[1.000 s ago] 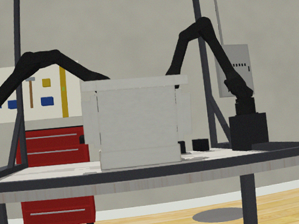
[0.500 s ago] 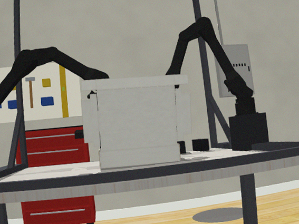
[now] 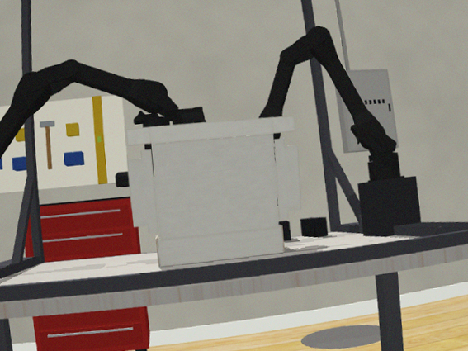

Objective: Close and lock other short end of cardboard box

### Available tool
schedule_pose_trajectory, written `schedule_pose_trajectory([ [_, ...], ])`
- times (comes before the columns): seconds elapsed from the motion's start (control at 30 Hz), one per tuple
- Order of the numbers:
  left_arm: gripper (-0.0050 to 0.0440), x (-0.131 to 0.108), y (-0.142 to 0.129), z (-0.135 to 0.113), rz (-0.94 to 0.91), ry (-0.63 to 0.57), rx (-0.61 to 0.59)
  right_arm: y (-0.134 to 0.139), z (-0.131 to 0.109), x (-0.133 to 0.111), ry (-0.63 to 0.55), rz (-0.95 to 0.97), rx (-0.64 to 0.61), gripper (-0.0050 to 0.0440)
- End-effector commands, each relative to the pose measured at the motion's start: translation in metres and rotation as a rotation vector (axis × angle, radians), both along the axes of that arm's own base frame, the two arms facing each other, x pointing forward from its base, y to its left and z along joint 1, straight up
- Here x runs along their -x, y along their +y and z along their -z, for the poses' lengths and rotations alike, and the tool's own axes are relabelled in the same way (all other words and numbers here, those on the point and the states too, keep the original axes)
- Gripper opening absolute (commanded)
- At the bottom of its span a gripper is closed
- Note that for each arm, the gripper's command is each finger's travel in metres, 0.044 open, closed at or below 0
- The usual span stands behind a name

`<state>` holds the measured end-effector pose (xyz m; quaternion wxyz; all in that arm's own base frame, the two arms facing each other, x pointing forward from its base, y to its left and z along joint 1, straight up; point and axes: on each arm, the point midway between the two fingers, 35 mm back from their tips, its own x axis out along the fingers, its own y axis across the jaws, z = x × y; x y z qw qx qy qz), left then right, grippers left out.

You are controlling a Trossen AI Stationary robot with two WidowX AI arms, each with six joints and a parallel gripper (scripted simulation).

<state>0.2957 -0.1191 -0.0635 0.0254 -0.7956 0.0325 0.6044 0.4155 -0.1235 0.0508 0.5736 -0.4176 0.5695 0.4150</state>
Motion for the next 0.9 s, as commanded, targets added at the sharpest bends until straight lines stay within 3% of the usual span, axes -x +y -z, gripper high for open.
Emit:
schedule_pose_trajectory([
  [0.0,0.0,-0.003,-0.002,-0.005,-0.002,-0.013,0.013,-0.001,-0.011,-0.003,-0.025,0.004,0.008,0.0],
  [0.1,0.0,-0.003,-0.002,-0.005,-0.002,-0.013,0.013,-0.001,-0.011,-0.003,-0.025,0.004,0.008,0.0],
  [0.27,0.0,-0.003,-0.002,-0.005,-0.002,-0.013,0.013,0.002,-0.006,0.013,-0.024,0.004,0.008,0.0121],
  [0.33,0.0,-0.003,-0.002,-0.005,-0.002,-0.013,0.013,0.002,-0.006,0.013,-0.024,0.004,0.008,0.0121],
  [0.77,0.0,-0.003,-0.002,-0.005,-0.002,-0.013,0.013,0.003,-0.005,0.017,-0.024,0.004,0.008,0.0433],
  [0.87,0.0,-0.003,-0.002,-0.005,-0.002,-0.013,0.013,0.003,-0.005,0.017,-0.024,0.004,0.008,0.044],
])
